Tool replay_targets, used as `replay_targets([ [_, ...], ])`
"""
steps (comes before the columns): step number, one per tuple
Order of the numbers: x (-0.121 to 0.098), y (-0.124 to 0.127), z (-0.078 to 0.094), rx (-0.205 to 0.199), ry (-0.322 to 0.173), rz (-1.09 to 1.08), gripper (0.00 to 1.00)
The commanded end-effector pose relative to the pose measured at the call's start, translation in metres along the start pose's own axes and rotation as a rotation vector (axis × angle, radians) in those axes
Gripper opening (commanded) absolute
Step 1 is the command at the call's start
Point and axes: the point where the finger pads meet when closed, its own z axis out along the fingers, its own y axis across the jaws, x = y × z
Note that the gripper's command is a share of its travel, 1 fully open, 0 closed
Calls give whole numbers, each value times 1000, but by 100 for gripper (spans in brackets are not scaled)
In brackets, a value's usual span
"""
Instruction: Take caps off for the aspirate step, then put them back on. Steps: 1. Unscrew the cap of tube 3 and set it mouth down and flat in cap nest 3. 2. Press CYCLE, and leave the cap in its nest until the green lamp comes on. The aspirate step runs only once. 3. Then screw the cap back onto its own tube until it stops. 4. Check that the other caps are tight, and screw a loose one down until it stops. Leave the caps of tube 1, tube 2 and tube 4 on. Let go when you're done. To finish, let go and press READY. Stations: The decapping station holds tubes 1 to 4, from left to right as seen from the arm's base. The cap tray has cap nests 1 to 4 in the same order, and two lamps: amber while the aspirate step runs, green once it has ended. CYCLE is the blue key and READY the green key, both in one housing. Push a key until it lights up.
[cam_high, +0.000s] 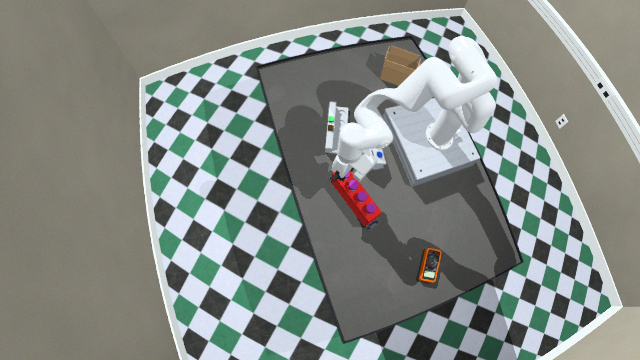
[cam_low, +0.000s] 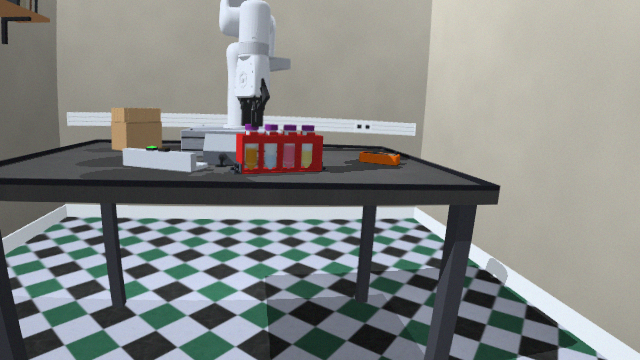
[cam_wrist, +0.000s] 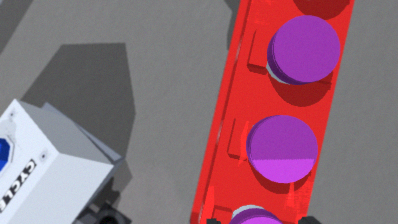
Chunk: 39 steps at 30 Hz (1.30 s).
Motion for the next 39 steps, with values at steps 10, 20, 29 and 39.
replay_targets([
  [10, -1, 2, 4, -2, -9, 0, 46],
  [20, -1, 2, 6, -2, -9, 0, 0],
  [29, -1, 2, 6, -2, -9, 0, 0],
  [39, -1, 2, 6, -2, -9, 100, 0],
])
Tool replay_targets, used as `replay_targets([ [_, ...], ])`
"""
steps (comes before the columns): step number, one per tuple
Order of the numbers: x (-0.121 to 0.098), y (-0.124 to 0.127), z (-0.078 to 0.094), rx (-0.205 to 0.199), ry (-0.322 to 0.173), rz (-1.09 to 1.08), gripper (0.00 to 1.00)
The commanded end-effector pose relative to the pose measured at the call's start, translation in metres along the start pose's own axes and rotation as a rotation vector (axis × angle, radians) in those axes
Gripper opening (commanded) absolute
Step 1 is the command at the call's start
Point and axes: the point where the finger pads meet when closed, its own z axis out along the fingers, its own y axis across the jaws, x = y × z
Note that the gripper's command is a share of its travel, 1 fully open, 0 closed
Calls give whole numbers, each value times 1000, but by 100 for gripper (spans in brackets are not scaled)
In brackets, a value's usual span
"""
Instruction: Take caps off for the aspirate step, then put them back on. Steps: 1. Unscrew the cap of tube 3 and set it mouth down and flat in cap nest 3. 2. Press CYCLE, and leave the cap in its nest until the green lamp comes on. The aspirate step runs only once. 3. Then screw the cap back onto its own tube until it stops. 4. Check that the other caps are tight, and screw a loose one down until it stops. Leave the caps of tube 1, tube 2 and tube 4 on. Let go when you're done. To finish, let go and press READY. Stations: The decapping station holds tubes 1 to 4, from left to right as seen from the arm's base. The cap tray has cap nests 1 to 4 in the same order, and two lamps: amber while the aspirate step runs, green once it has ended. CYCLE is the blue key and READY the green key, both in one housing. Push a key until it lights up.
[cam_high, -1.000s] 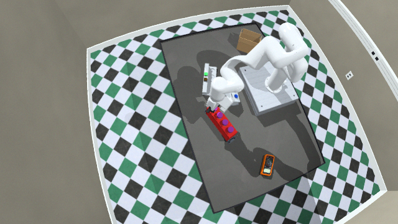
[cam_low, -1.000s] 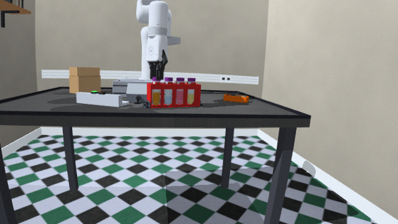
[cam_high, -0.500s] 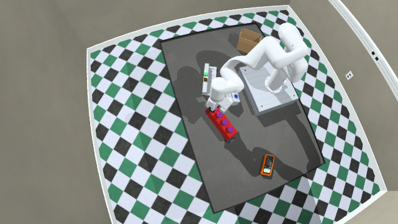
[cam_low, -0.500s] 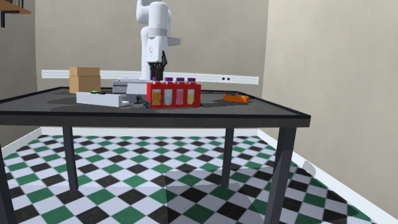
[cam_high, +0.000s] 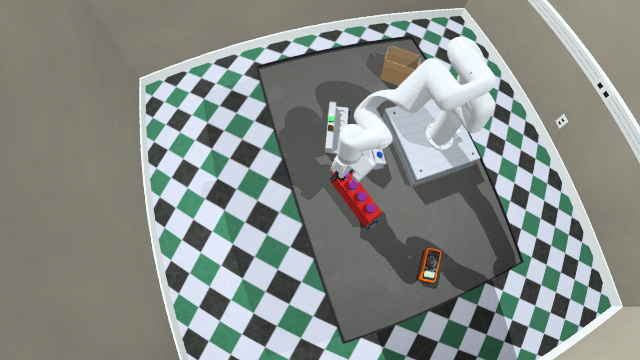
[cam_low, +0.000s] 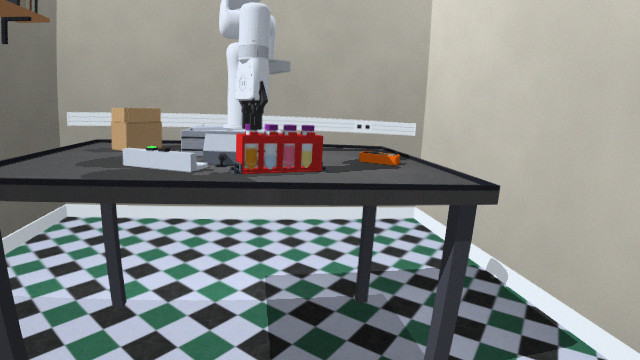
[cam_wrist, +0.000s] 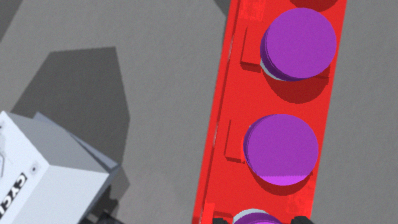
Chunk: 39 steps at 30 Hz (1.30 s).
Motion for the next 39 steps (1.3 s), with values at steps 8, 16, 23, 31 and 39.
replay_targets([
  [8, -1, 2, -1, -3, -8, 207, 0],
  [16, -1, 2, -1, -3, -8, 327, 0],
  [23, -1, 2, -1, -4, -8, 436, 0],
  [31, -1, 2, -1, -4, -8, 436, 46],
  [39, -1, 2, -7, -4, -8, 436, 46],
])
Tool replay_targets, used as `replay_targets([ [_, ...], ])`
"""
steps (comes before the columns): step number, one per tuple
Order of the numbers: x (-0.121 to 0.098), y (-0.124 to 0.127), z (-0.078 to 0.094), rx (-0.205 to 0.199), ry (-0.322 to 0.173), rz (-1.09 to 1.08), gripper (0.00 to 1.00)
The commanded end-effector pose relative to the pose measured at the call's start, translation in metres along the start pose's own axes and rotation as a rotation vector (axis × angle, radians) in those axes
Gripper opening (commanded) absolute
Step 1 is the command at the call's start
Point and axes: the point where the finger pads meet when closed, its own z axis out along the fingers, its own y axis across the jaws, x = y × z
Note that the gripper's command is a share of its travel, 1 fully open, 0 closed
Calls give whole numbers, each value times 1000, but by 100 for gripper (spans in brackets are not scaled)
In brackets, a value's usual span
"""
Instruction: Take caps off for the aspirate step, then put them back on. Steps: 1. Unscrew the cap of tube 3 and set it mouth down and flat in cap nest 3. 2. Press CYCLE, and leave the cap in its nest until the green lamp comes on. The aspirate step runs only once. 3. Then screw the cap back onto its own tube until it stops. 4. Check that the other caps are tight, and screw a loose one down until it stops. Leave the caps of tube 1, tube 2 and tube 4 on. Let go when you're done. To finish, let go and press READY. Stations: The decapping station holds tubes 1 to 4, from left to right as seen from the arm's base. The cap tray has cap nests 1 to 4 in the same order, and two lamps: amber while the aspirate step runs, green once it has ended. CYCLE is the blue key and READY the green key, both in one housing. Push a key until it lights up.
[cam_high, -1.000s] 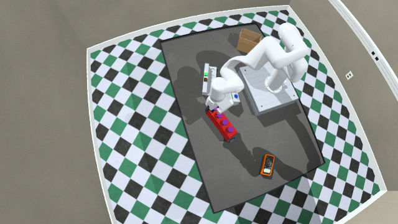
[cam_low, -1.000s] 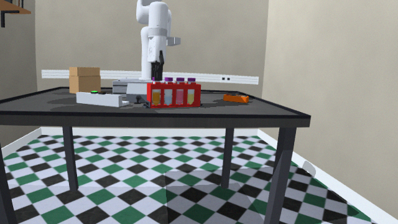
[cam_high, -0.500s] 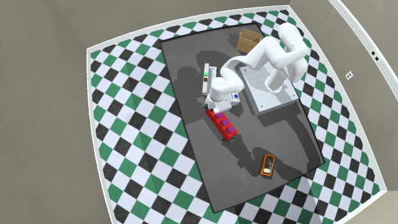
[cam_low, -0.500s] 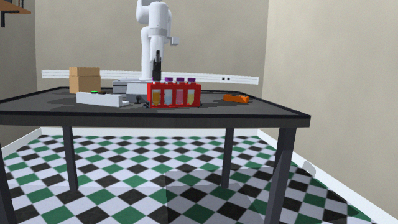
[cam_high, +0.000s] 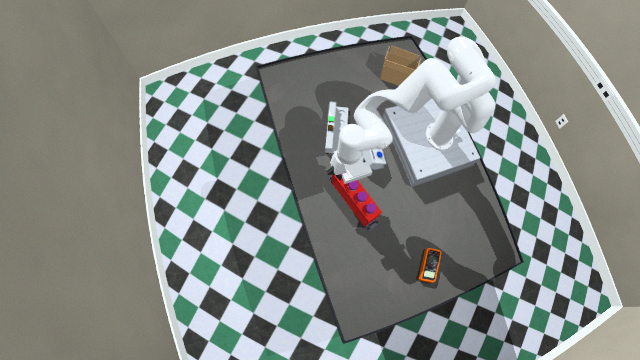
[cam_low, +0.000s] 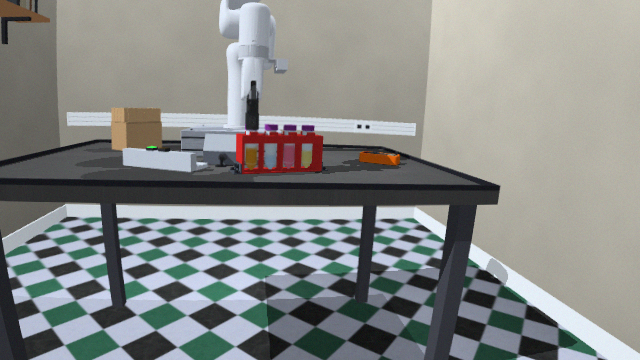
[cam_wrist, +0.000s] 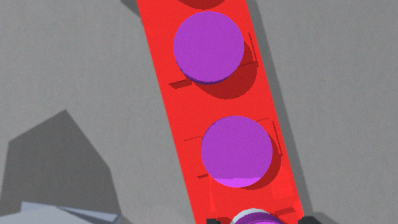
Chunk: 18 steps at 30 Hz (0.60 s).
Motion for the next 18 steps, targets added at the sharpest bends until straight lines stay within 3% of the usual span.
replay_targets([
  [1, 0, 2, -10, -6, -7, 0, 46],
  [8, 0, 2, -31, -7, -7, 0, 46],
  [18, 0, 2, -47, -7, -7, 0, 46],
])
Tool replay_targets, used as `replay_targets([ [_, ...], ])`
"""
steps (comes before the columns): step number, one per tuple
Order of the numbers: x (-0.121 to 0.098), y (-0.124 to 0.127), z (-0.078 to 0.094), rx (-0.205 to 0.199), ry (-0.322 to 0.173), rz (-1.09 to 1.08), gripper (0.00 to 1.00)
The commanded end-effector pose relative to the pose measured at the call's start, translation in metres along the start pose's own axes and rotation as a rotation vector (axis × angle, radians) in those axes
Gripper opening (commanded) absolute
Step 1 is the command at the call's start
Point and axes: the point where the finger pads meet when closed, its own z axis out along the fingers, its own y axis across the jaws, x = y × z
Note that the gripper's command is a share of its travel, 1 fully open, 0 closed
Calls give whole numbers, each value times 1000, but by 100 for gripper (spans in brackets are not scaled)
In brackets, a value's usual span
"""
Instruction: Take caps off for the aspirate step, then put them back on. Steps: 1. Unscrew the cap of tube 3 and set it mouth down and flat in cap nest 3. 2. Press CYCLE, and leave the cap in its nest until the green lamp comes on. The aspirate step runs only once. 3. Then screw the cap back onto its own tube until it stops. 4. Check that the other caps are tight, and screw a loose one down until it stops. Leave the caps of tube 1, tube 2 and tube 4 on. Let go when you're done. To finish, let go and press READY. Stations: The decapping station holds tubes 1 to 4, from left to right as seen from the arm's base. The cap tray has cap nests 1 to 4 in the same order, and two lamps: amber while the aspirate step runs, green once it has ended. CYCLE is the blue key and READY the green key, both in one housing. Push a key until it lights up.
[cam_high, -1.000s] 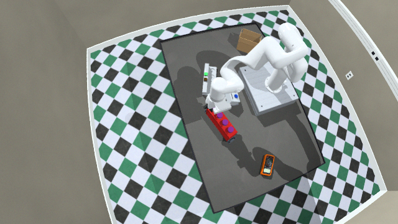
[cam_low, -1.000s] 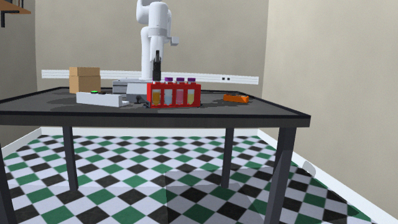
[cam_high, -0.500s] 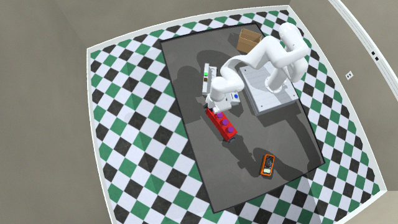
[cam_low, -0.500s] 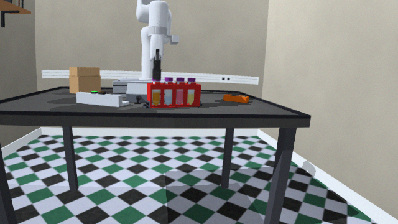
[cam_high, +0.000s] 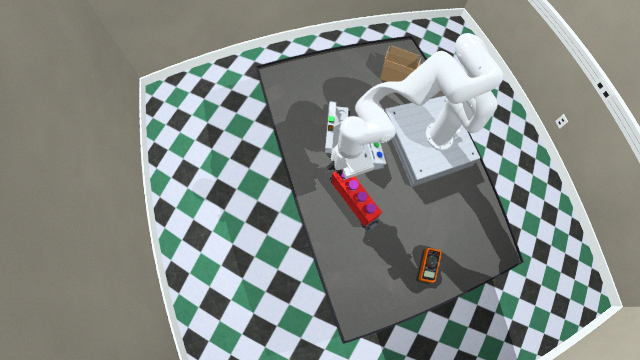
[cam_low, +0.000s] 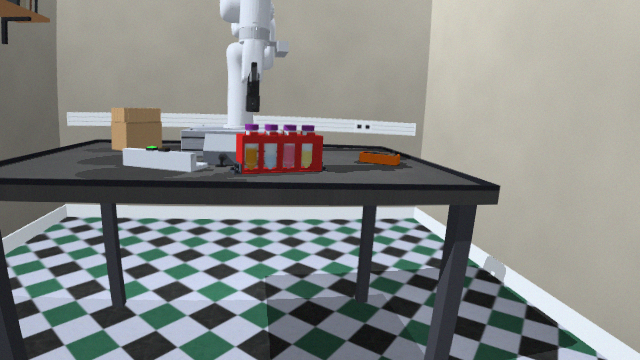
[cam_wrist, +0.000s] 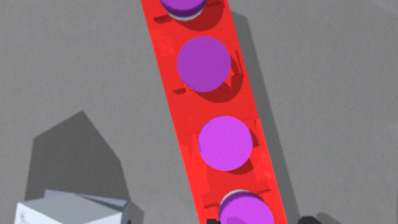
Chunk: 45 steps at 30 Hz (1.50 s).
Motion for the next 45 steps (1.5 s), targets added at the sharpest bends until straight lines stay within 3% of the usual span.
replay_targets([
  [1, -4, -6, -4, -4, -7, 83, 0],
  [7, -24, -48, -4, -4, -7, 159, 0],
  [13, -26, -53, -4, -4, -7, 159, 0],
  [34, -86, -176, 50, -3, -8, 159, 0],
  [45, -87, -178, 51, -3, -8, 159, 0],
])
